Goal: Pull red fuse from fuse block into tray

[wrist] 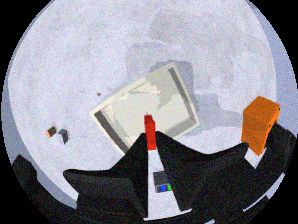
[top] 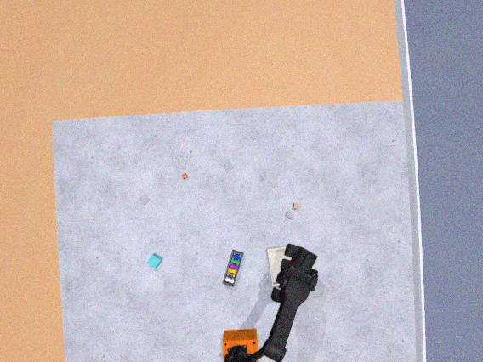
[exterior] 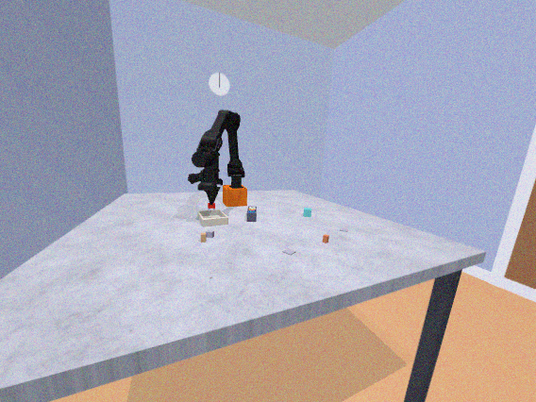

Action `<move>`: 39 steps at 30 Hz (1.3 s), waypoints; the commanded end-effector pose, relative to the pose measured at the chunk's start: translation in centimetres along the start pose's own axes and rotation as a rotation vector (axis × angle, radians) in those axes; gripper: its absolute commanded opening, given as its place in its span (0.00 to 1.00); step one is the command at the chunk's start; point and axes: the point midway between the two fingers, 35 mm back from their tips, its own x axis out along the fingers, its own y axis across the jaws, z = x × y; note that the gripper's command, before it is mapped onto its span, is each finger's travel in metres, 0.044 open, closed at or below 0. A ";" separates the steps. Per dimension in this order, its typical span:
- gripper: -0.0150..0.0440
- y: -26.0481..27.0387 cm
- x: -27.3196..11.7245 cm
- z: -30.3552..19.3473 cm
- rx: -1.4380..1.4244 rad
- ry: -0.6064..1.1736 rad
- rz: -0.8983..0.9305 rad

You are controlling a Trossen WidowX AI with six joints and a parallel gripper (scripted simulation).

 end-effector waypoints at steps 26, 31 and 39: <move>0.81 -0.1 -1.9 -0.1 -0.004 0.005 -0.003; 0.81 -0.1 -2.2 -0.1 -0.004 0.006 -0.004; 0.81 -0.1 -2.1 0.0 0.000 0.001 -0.003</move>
